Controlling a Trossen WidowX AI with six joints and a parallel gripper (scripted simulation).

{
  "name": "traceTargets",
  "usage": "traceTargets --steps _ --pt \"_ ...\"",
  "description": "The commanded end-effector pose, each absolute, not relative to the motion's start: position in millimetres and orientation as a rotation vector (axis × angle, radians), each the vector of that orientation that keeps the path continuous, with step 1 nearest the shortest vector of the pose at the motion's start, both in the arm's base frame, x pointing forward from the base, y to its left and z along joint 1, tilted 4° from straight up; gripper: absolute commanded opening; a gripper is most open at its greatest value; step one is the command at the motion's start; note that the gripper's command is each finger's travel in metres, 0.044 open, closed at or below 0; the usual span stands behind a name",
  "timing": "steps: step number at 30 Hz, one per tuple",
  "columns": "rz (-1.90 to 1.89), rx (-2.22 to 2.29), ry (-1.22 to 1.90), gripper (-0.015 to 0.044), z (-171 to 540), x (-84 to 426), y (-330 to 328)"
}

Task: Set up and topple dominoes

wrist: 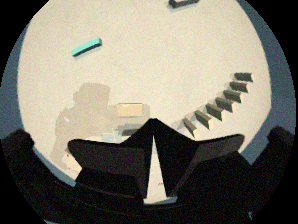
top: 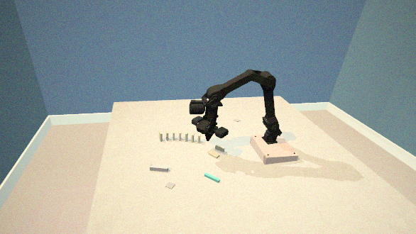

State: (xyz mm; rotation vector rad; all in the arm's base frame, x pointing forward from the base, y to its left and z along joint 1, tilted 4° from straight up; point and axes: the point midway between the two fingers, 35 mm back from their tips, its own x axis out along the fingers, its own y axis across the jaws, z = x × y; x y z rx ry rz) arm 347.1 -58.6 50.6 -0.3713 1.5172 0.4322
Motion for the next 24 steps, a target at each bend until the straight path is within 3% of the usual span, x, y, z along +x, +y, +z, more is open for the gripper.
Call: traceTargets --steps 1,24 --pt "0.446 -0.365 1.530 0.0000 1.0 345.7 -53.9" --pt "0.448 -0.363 1.531 0.0000 -20.3 333.3 -30.5"
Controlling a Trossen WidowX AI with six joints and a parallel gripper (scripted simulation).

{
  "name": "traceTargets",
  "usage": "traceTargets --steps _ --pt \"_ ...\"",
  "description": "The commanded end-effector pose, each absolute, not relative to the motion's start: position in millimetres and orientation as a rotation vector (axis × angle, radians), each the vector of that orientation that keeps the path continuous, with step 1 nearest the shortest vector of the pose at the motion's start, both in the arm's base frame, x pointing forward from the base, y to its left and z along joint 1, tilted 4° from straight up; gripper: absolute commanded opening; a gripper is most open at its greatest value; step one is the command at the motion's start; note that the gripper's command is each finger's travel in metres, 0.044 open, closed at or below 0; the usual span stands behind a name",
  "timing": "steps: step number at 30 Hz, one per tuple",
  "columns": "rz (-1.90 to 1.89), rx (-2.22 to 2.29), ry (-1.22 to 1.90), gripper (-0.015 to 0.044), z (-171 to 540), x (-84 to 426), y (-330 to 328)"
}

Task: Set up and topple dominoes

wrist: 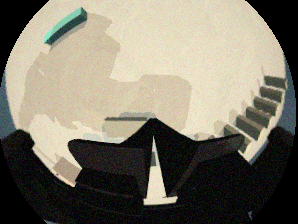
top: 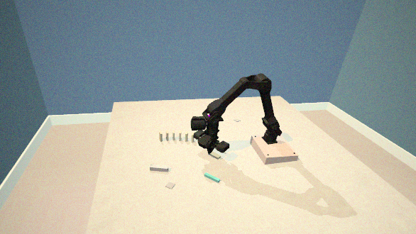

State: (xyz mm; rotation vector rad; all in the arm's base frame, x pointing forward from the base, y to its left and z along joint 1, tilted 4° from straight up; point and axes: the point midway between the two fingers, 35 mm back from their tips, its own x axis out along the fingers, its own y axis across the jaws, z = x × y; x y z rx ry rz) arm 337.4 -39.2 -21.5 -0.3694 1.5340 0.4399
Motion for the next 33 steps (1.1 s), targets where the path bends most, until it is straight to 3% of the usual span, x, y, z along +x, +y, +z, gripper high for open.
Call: traceTargets --steps 1,8,14,20,33 --pt "0.448 -0.363 1.531 0.0000 -20.2 332.5 -29.0" --pt "0.441 -0.369 1.533 0.0000 -18.4 332.2 -28.3" --pt "0.450 -0.361 1.531 0.0000 58.3 318.4 -7.6" --pt "0.451 -0.361 1.531 0.0000 61.0 317.6 -6.9" --pt "1.336 -1.251 1.114 0.0341 62.1 299.1 11.4"
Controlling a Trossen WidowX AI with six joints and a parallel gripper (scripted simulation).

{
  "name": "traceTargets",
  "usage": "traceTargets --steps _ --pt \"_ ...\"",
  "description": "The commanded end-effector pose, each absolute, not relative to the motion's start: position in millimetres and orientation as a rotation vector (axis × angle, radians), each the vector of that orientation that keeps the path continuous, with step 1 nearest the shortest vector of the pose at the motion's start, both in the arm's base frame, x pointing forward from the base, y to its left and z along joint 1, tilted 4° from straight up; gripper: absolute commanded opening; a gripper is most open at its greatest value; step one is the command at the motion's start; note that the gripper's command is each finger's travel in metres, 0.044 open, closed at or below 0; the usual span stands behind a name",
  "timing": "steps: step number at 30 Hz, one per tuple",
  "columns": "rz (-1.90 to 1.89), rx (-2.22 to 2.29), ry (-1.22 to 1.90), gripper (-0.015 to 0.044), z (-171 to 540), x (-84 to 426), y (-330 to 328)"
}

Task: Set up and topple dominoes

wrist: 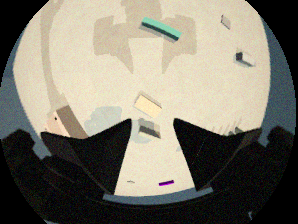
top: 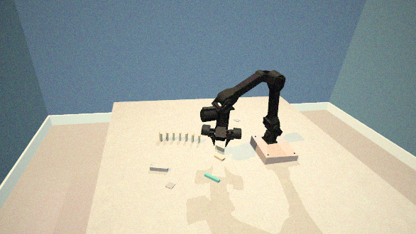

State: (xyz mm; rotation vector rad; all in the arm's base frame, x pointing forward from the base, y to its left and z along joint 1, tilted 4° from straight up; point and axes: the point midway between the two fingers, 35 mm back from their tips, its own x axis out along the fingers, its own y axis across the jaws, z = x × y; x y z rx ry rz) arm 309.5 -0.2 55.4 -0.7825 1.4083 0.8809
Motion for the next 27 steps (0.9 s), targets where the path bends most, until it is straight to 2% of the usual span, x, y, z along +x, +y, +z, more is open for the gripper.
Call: traceTargets --steps 1,4,27 --pt "1.408 -1.325 1.057 0.0368 62.1 297.5 12.9" --pt "1.570 -1.491 0.911 0.0440 62.2 293.6 16.3" --pt "1.582 -1.503 0.900 0.0440 48.6 294.4 17.4"
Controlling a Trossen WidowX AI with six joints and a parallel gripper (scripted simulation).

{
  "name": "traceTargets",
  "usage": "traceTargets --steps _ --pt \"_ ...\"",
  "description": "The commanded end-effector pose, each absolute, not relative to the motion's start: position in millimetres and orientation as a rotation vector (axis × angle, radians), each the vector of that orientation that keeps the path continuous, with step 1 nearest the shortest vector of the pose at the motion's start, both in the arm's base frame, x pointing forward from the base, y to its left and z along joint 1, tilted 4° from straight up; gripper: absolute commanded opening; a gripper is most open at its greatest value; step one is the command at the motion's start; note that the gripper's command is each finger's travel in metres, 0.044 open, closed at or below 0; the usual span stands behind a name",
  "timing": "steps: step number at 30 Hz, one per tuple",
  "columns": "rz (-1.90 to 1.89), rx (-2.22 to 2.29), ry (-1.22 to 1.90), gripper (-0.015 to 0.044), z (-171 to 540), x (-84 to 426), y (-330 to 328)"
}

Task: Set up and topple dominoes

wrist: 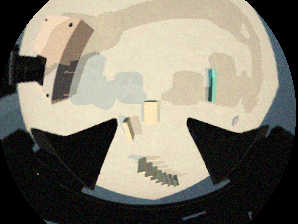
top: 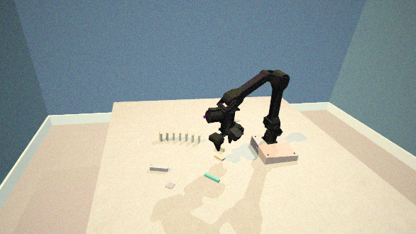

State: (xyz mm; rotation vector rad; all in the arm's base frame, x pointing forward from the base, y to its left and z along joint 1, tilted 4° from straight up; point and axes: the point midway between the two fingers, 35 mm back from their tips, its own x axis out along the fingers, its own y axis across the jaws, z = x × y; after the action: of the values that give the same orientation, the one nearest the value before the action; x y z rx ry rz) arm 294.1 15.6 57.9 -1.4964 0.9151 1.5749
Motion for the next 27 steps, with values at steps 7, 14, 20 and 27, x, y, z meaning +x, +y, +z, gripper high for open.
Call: traceTargets --steps 7,14,20,27 --pt "1.582 -1.503 0.900 0.0440 -3.0 291.9 20.3" --pt "1.582 -1.503 0.900 0.0440 -7.2 291.7 20.5" --pt "1.582 -1.502 0.900 0.0440 -16.8 291.2 21.1" --pt "1.582 -1.502 0.900 0.0440 -17.9 291.1 21.1"
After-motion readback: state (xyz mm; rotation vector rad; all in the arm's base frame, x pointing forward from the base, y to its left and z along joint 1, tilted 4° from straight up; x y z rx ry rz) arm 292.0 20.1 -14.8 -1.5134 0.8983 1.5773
